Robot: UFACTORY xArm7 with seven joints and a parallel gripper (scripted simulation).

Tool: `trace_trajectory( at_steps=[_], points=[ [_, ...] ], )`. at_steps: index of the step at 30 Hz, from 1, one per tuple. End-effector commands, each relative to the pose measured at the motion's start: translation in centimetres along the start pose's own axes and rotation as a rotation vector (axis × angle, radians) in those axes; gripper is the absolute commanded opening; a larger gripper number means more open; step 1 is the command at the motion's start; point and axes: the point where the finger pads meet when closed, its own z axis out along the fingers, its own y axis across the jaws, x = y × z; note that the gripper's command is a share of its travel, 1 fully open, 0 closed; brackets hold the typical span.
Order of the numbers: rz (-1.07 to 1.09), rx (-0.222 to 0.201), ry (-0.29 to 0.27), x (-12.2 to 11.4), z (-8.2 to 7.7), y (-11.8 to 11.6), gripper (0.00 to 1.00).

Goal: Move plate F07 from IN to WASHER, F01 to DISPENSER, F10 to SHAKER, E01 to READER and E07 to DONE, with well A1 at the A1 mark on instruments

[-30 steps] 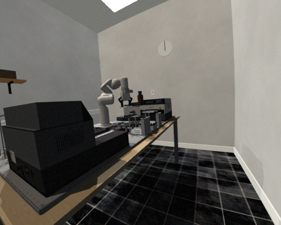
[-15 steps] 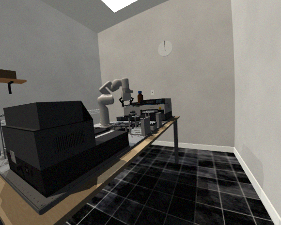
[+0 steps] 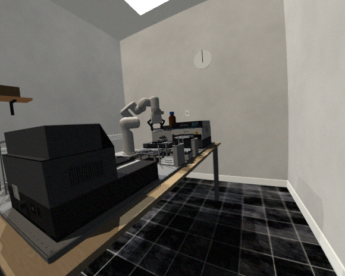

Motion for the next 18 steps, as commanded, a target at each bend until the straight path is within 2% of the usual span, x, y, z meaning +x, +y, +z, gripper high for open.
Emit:
trace_trajectory(
  at_steps=[1,11,18],
  points=[
    [0.044,0.002,0.003,-1.4,-0.1,-0.9,0.0],
    [0.044,0.002,0.003,-3.3,-0.1,-2.1,0.0],
    [0.125,0.002,0.003,-5.3,-0.1,-3.3,0.0]
  ],
)
